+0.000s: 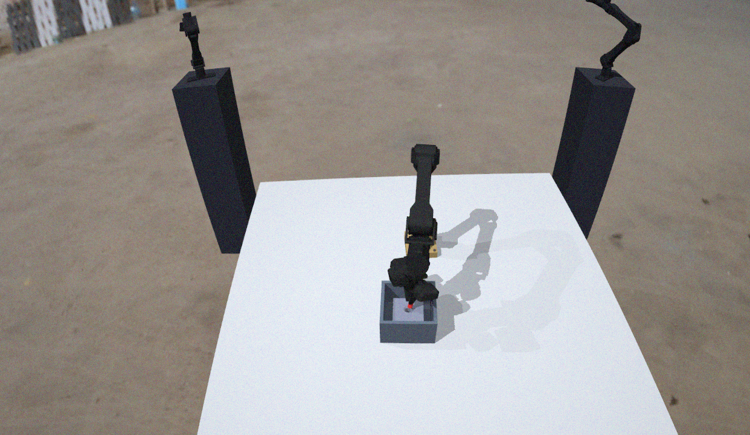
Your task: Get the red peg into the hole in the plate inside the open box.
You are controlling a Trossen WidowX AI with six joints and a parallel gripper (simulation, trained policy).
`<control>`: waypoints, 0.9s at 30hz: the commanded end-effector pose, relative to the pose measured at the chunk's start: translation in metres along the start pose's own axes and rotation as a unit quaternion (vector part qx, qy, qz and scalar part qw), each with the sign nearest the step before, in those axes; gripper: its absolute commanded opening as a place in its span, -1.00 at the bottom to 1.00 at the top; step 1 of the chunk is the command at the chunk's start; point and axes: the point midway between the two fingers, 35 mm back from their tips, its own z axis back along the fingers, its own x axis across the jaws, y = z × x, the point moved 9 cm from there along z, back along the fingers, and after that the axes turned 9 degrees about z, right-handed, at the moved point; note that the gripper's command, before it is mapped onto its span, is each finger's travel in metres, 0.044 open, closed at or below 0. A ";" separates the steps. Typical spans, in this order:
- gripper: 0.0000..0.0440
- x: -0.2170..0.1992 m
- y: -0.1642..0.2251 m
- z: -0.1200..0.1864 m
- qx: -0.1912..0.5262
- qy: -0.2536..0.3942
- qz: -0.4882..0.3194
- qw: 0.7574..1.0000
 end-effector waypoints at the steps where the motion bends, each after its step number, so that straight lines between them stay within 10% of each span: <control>1: -0.95 0.002 -0.003 -0.010 0.010 0.007 0.004 1.000; 5: -0.93 0.002 -0.005 -0.020 0.019 0.019 0.010 1.000; 12: -0.27 0.003 -0.009 -0.030 0.031 0.036 0.031 0.998; 27: -0.33 0.018 -0.014 -0.019 0.044 0.054 0.085 0.994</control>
